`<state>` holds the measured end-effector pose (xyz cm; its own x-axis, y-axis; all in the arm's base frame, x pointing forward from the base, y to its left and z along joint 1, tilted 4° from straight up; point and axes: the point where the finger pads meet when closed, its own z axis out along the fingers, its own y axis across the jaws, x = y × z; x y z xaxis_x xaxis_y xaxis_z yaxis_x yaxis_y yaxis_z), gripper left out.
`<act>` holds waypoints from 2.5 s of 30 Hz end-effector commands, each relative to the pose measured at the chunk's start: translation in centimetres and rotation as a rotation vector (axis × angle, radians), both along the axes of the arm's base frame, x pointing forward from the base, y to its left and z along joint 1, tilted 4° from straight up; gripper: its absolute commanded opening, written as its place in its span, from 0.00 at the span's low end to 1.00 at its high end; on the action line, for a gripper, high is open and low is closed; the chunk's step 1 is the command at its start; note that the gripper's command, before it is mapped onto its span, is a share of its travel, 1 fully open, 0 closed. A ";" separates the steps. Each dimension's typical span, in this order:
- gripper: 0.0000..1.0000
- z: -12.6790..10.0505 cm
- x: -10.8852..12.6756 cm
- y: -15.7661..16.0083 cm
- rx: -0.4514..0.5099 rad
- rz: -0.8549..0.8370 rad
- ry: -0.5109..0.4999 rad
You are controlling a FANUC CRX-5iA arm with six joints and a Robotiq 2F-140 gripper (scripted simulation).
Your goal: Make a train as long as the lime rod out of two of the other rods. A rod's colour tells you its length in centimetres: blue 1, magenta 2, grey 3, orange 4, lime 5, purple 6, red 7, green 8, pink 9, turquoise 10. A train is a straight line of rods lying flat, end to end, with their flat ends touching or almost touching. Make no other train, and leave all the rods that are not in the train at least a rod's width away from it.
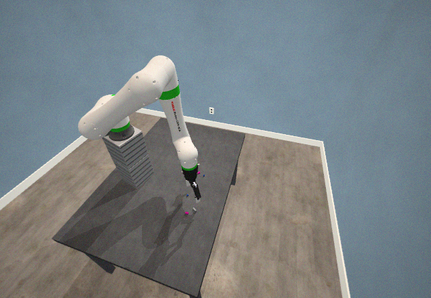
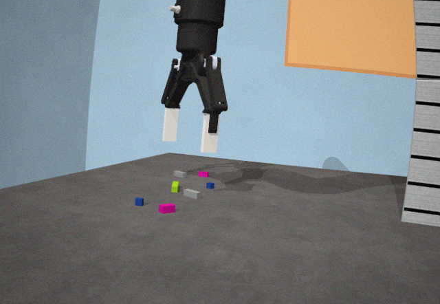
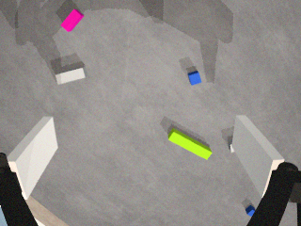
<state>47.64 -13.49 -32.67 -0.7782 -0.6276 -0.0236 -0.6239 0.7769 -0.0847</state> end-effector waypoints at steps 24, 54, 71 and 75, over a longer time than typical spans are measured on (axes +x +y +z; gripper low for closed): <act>1.00 0.1 -1.2 -5.5 -0.025 0.738 0.041; 1.00 0.1 -1.2 -5.5 -0.025 0.738 0.041; 1.00 0.1 -1.2 -5.5 -0.025 0.738 0.041; 1.00 0.1 -1.2 -5.5 -0.025 0.738 0.041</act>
<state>46.42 -18.94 -32.64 -0.1535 -0.9879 0.0199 -0.9858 0.1518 -0.0713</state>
